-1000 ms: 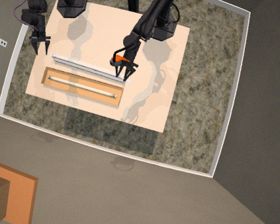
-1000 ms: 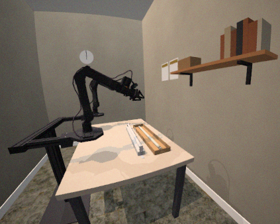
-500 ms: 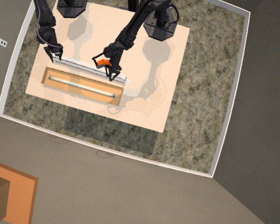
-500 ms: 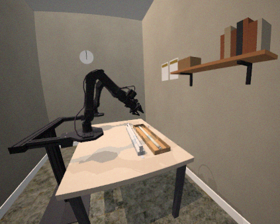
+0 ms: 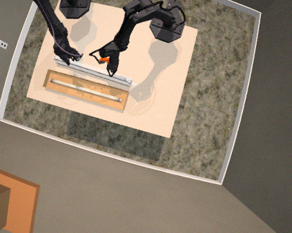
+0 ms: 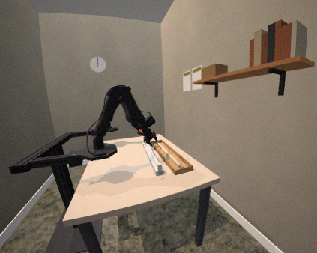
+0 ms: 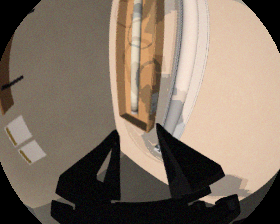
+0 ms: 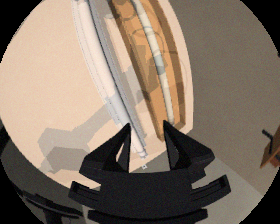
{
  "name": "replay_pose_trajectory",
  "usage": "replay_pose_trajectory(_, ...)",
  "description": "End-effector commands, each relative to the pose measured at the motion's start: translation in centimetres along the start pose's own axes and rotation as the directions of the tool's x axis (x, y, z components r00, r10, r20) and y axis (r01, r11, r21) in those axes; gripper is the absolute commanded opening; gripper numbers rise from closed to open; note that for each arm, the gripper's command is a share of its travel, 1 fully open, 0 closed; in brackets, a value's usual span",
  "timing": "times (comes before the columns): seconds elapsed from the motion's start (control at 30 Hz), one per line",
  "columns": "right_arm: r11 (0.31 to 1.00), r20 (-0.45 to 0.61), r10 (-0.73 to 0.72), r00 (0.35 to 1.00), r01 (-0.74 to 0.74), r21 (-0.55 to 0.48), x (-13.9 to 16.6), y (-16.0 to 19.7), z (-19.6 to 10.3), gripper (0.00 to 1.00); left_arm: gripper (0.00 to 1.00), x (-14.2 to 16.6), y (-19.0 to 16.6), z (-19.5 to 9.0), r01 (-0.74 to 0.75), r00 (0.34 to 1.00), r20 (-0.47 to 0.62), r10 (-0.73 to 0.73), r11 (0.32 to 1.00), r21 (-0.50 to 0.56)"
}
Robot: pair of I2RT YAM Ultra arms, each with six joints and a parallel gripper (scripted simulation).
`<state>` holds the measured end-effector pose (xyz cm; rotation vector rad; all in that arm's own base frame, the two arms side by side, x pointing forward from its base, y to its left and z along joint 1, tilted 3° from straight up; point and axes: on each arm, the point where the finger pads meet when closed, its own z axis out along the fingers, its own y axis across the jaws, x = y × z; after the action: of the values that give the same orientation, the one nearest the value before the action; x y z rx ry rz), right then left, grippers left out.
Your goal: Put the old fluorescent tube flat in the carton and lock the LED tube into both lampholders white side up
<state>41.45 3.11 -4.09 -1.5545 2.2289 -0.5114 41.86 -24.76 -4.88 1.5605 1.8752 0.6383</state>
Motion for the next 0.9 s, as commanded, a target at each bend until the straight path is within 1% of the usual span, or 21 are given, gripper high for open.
replay_pose_trajectory(0.0, 0.986, -0.031, -0.157, 0.987, 0.155, -0.055, 0.5, 2.6, 1.4, 0.49, 0.49, -1.3, -2.3, 0.7, -0.148, 0.989, -0.020, 0.147, 0.989, -0.026)
replay_pose_trajectory(0.03, 0.985, -0.027, -0.171, 0.985, 0.170, -0.042, 0.3, 2.3, 1.6, 0.49, 0.49, -1.6, -2.5, 0.9, -0.161, 0.987, -0.018, 0.160, 0.986, -0.035)
replay_pose_trajectory(0.1, 0.978, -0.036, -0.197, 0.980, 0.194, -0.073, 0.7, 3.6, 2.2, 0.49, 0.49, -1.5, -4.2, 1.2, -0.202, 0.979, -0.026, 0.201, 0.979, -0.019)
replay_pose_trajectory(0.13, 0.977, -0.035, -0.202, 0.979, 0.200, -0.073, 0.6, 3.5, 2.3, 0.49, 0.49, -1.6, -4.7, 1.4, -0.214, 0.977, -0.026, 0.214, 0.977, -0.013)
replay_pose_trajectory(0.17, 0.977, -0.034, -0.205, 0.978, 0.202, -0.070, 0.5, 3.4, 2.4, 0.49, 0.49, -1.6, -5.0, 1.4, -0.220, 0.975, -0.027, 0.220, 0.975, -0.009)
replay_pose_trajectory(0.2, 0.975, -0.038, -0.207, 0.978, 0.203, -0.086, 0.8, 4.1, 2.4, 0.49, 0.49, -1.5, -5.0, 1.5, -0.220, 0.975, -0.028, 0.220, 0.975, -0.009)
replay_pose_trajectory(0.23, 0.979, -0.029, -0.196, 0.980, 0.194, -0.057, 0.2, 2.9, 2.2, 0.49, 0.49, -1.6, -4.7, 1.4, -0.210, 0.977, -0.026, 0.210, 0.978, -0.014)
replay_pose_trajectory(0.27, 0.985, -0.007, -0.171, 0.985, 0.171, -0.029, -0.4, 1.6, 1.9, 0.49, 0.49, -1.6, -3.5, 1.3, -0.179, 0.984, -0.023, 0.178, 0.983, -0.030)
replay_pose_trajectory(0.3, 0.977, -0.029, -0.173, 0.984, 0.168, -0.131, 1.1, 5.4, 1.9, 0.49, 0.49, 0.7, -8.3, 1.1, -0.254, 0.964, -0.054, 0.259, 0.964, 0.077)
replay_pose_trajectory(0.37, 0.977, -0.029, -0.173, 0.984, 0.168, -0.131, 1.1, 5.4, 1.9, 0.49, 0.49, 0.7, -8.3, 1.1, -0.254, 0.964, -0.054, 0.259, 0.964, 0.077)
replay_pose_trajectory(0.4, 0.982, -0.028, -0.157, 0.987, 0.153, -0.112, 0.8, 4.3, 2.3, 0.49, 0.49, -0.1, -6.9, 1.4, -0.228, 0.972, -0.046, 0.231, 0.972, 0.052)
replay_pose_trajectory(0.43, 0.985, -0.012, -0.157, 0.988, 0.155, -0.075, -0.2, 3.1, 1.9, 0.49, 0.49, -0.6, -6.8, 1.6, -0.225, 0.973, -0.038, 0.227, 0.973, 0.042)
replay_pose_trajectory(0.47, 0.986, -0.013, -0.152, 0.988, 0.151, -0.072, 0.0, 3.0, 2.2, 0.49, 0.49, -1.5, -5.0, 1.2, -0.202, 0.979, -0.020, 0.202, 0.979, 0.006)
replay_pose_trajectory(0.57, 0.986, -0.012, -0.151, 0.988, 0.150, -0.069, -0.1, 2.9, 2.2, 0.49, 0.49, -1.3, -5.1, 1.0, -0.203, 0.979, -0.024, 0.203, 0.979, 0.014)
replay_pose_trajectory(0.6, 0.985, -0.027, -0.154, 0.988, 0.152, -0.085, 1.0, 3.4, 3.7, 0.49, 0.49, -0.8, -5.5, 1.0, -0.210, 0.977, -0.031, 0.210, 0.977, 0.025)
replay_pose_trajectory(0.63, 0.985, -0.025, -0.156, 0.988, 0.153, -0.082, 1.0, 3.3, 3.8, 0.49, 0.49, -0.4, -6.4, 2.8, -0.213, 0.977, -0.025, 0.214, 0.976, 0.044)
replay_pose_trajectory(0.83, 0.984, -0.027, -0.159, 0.987, 0.155, -0.092, 1.1, 3.7, 5.3, 0.49, 0.49, -0.3, -6.5, 4.3, -0.215, 0.976, -0.024, 0.217, 0.975, 0.046)
replay_pose_trajectory(0.87, 0.984, -0.022, -0.154, 0.988, 0.151, -0.091, 0.5, 3.8, 5.0, 0.49, 0.49, -0.2, -6.7, 4.1, -0.214, 0.976, -0.031, 0.216, 0.975, 0.054)
